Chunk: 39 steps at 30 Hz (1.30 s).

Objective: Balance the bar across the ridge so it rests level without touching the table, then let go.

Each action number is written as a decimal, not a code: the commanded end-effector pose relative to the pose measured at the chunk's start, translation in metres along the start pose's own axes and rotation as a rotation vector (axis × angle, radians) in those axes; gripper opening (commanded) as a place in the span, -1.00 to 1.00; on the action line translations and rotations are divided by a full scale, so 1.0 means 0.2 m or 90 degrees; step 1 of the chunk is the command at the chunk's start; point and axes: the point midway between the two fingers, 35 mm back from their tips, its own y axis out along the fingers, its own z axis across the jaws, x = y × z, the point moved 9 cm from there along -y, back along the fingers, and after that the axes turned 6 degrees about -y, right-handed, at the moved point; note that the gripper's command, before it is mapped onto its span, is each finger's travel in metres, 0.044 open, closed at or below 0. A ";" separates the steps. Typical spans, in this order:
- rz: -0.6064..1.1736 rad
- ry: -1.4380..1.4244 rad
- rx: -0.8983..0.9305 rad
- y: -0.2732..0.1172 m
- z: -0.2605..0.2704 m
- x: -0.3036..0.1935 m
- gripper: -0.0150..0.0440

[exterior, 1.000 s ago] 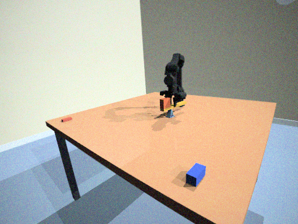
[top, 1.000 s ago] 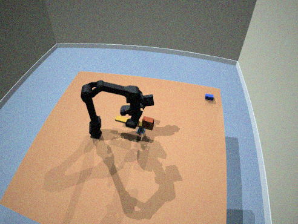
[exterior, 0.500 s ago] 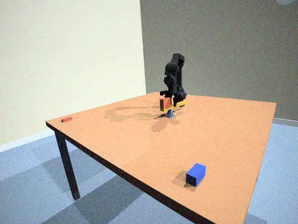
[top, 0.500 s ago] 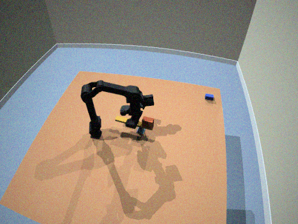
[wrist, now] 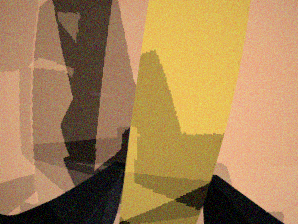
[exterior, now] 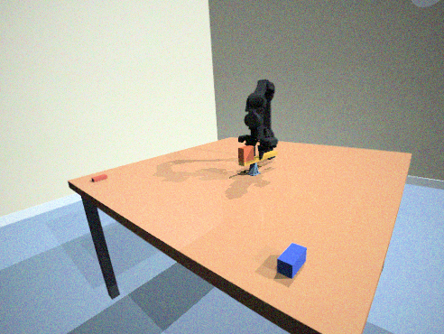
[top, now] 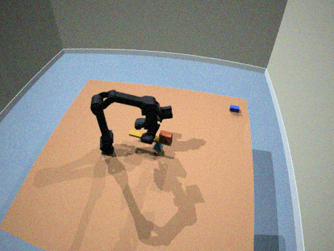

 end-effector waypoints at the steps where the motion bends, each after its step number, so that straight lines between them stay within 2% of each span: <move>1: 0.000 0.000 0.000 0.00 0.00 0.00 0.09; 13: 0.000 0.000 0.000 0.00 0.00 0.00 0.14; 23: 0.000 0.000 0.000 0.00 0.00 0.00 1.00; 27: 0.000 0.000 0.000 -0.04 0.00 -0.01 1.00; 34: 0.000 0.000 0.000 -0.46 0.00 -0.01 1.00; 39: 0.000 0.000 0.001 -0.50 0.00 0.00 1.00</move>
